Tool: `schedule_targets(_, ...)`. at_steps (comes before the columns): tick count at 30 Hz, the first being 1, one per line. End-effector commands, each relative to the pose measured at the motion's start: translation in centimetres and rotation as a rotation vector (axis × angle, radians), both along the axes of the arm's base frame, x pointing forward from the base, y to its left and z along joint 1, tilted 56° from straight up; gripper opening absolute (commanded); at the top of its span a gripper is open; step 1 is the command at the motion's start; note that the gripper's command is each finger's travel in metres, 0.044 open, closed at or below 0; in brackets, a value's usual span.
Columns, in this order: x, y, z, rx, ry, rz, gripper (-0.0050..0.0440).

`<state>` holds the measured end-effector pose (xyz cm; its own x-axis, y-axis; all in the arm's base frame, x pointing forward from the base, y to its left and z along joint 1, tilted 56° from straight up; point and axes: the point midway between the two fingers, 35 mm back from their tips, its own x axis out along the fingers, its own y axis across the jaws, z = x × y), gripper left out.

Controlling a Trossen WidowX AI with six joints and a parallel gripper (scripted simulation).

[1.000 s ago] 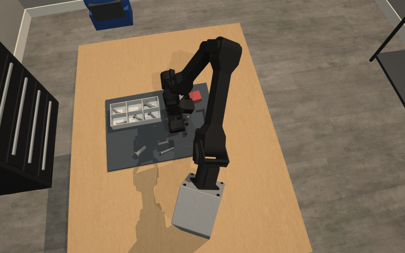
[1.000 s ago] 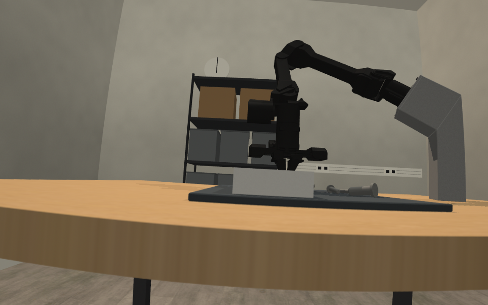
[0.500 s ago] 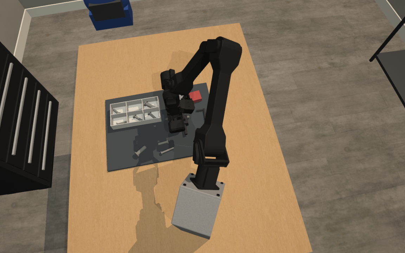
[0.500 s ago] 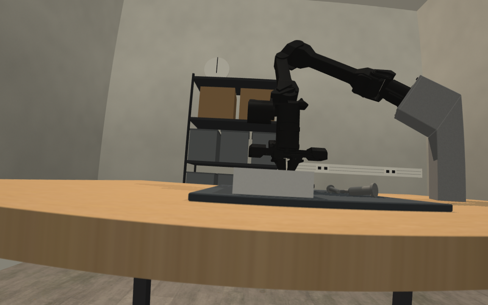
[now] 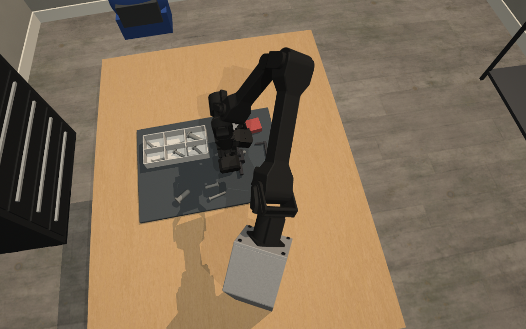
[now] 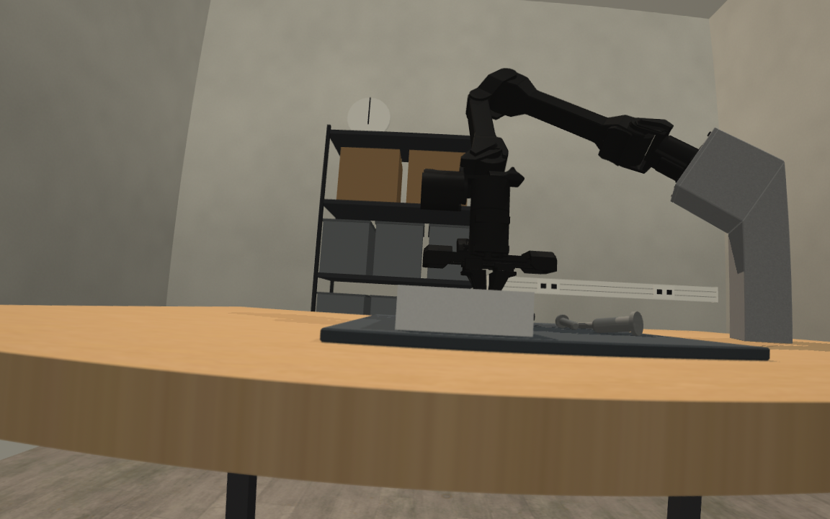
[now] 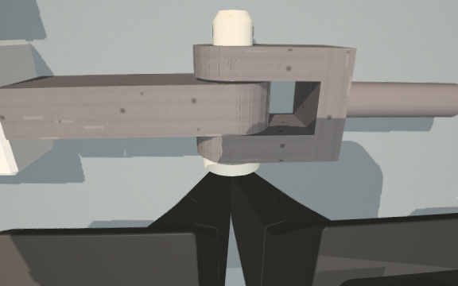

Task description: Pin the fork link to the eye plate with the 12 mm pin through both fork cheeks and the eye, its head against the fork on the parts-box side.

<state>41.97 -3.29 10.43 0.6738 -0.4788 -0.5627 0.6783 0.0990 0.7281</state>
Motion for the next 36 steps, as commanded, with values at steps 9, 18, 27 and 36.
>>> schedule_targets(9,-0.10,-0.29,0.73,0.001,-0.019,-0.005,-0.0050)
schedule_targets(18,-0.10,-0.29,0.73,0.001,-0.019,-0.005,-0.0050)
schedule_targets(27,-0.07,-0.26,0.58,0.001,-0.016,-0.007,-0.0050)
schedule_targets(36,0.12,0.16,0.11,0.000,-0.008,-0.005,-0.0050)
